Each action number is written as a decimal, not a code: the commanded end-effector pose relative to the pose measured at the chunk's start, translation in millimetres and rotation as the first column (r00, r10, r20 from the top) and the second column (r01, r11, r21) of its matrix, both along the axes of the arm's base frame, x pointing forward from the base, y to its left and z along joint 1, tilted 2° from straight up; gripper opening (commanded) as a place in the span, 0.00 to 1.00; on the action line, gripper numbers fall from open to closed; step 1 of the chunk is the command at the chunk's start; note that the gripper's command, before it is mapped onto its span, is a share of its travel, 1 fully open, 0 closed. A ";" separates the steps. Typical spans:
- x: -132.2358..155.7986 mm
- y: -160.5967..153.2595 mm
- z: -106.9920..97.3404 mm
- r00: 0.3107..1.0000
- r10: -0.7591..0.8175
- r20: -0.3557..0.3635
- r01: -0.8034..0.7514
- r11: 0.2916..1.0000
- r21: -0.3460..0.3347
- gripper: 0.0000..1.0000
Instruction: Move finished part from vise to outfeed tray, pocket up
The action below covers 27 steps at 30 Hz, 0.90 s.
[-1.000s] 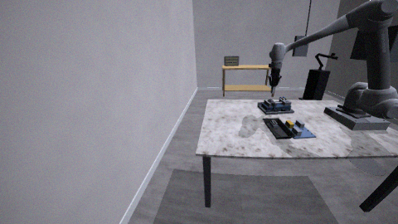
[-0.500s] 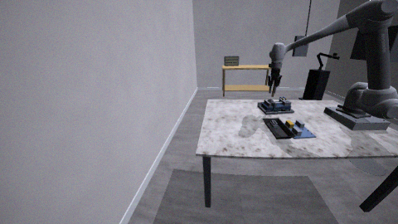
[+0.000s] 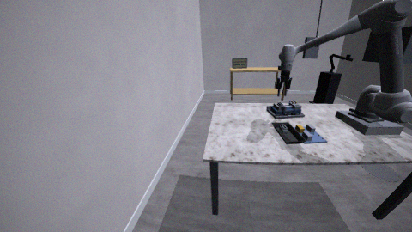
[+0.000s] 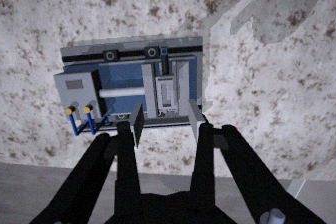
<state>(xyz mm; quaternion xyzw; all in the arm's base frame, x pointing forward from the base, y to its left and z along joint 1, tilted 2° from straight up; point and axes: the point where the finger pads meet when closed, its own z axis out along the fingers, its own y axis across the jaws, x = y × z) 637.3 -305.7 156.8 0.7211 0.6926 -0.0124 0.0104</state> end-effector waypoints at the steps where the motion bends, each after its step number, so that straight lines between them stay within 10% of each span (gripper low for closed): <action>1: 0.0 0.0 0.1 1.000 0.000 0.000 0.000 1.000 0.000 0.40; 27: 0.0 -0.2 -4.4 1.000 0.001 0.000 -0.001 1.000 0.000 0.40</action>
